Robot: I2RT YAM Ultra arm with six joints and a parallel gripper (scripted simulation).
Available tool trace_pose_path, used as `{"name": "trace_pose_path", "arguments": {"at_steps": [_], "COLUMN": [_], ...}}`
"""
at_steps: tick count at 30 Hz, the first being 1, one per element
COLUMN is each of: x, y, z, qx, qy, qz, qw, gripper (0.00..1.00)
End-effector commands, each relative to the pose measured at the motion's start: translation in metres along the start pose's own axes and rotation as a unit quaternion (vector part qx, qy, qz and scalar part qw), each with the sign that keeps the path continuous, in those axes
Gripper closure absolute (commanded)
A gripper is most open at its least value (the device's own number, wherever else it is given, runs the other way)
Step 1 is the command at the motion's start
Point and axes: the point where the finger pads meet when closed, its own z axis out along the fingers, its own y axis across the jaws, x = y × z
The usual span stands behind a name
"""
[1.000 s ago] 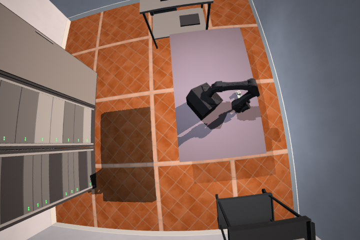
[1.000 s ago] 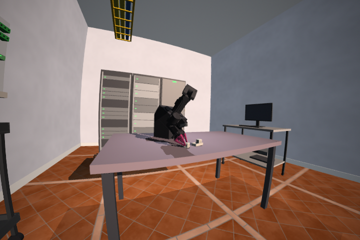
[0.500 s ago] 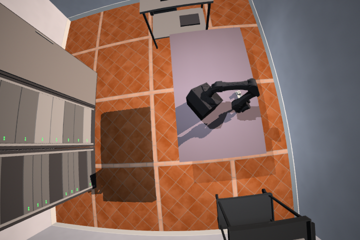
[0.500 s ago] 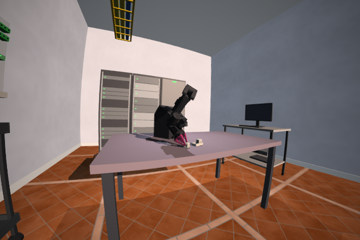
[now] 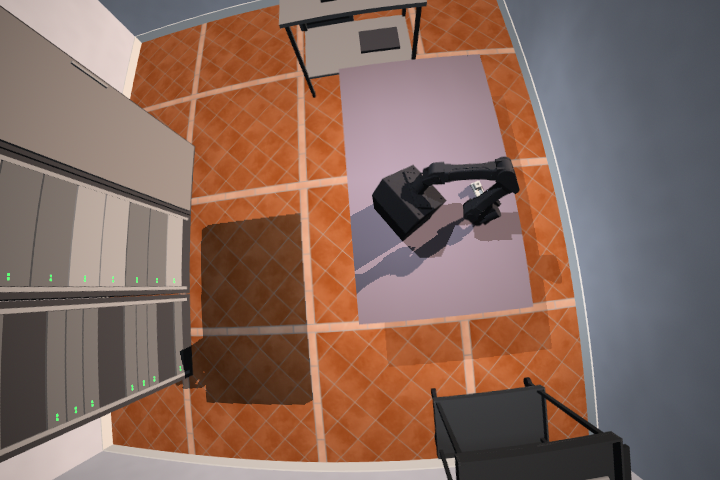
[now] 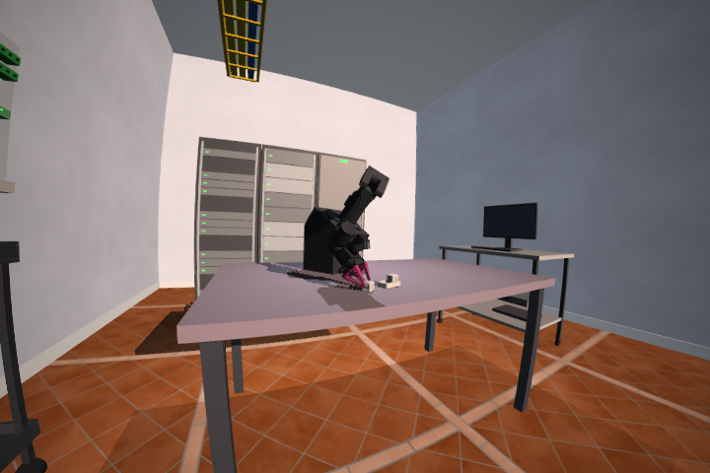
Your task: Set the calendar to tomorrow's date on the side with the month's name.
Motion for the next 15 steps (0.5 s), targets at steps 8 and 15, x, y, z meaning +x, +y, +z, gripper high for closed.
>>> {"name": "trace_pose_path", "arguments": {"at_steps": [8,15], "x": [0.0047,0.0047], "y": [-0.0023,-0.0023], "z": [0.0022,0.0022], "qx": [0.001,0.001], "qy": [0.001,0.001], "qz": [0.003,0.003], "qw": [1.000,1.000], "gripper": [0.34,0.34]}}
